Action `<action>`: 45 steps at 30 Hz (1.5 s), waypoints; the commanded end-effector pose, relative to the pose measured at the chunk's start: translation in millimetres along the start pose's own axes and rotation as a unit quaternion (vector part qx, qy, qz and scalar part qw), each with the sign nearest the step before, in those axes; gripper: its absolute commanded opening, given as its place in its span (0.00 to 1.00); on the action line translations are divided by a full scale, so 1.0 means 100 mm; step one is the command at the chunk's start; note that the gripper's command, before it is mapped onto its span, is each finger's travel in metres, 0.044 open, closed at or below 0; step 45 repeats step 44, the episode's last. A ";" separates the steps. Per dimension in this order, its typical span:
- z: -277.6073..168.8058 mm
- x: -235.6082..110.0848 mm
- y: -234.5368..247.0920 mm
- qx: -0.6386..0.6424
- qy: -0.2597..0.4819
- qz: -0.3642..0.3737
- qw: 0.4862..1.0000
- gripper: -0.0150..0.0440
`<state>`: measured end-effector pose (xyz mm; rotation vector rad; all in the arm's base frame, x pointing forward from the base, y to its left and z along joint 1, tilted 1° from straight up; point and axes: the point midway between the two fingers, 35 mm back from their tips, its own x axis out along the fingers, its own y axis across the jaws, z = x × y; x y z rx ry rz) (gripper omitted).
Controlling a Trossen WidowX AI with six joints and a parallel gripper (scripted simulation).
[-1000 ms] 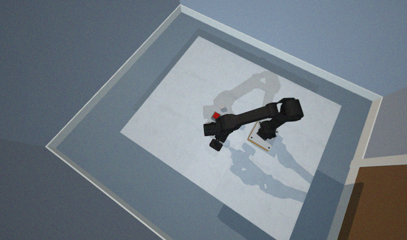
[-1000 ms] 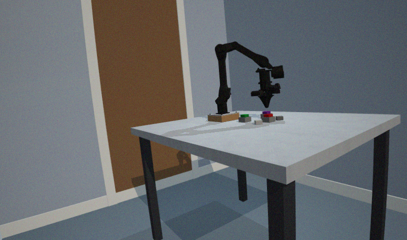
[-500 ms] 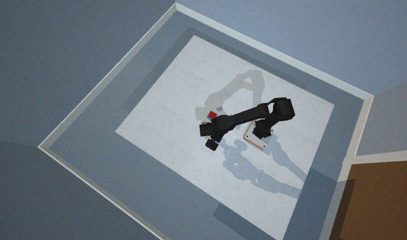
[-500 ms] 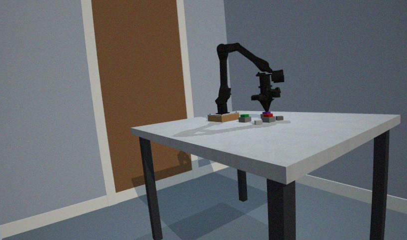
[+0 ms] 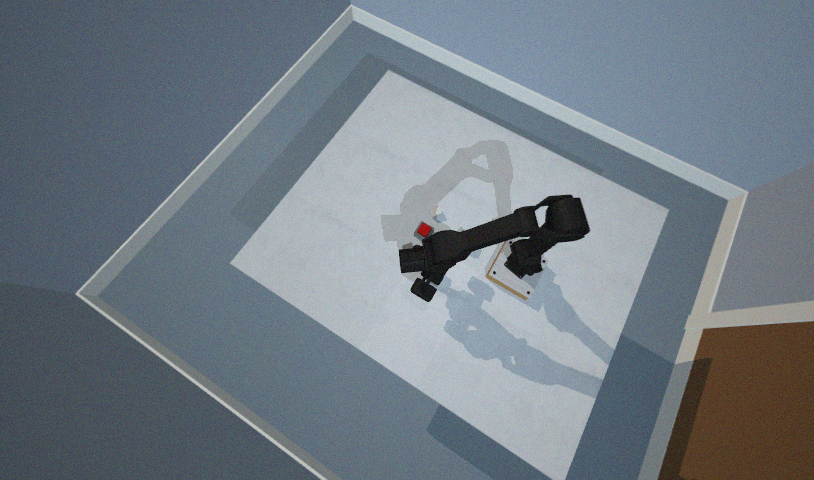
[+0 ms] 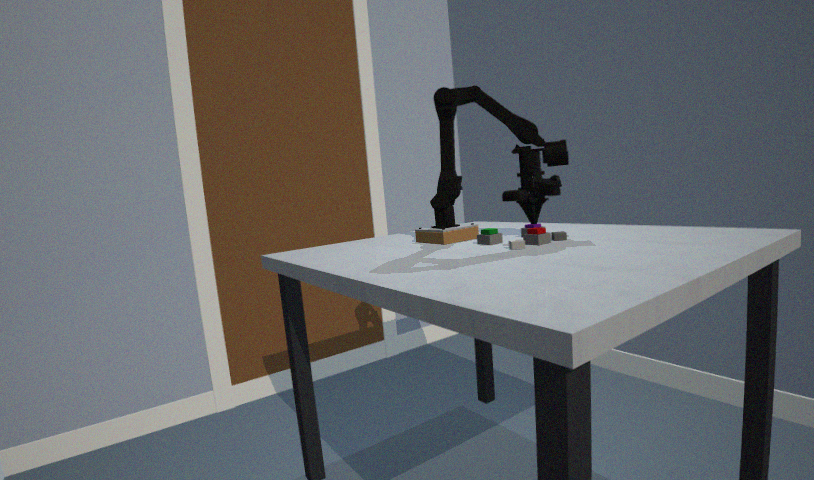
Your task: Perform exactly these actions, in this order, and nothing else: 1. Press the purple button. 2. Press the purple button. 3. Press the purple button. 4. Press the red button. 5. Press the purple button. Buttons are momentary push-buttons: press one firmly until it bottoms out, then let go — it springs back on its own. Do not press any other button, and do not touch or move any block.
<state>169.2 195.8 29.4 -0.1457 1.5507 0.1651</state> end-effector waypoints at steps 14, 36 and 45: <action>-0.02 0.02 -0.02 0.003 0.004 -0.003 1.000 0.29; 0.26 -0.69 0.27 0.003 0.003 -0.001 1.000 0.60; 0.41 -0.92 0.44 0.003 0.002 -0.001 1.000 0.91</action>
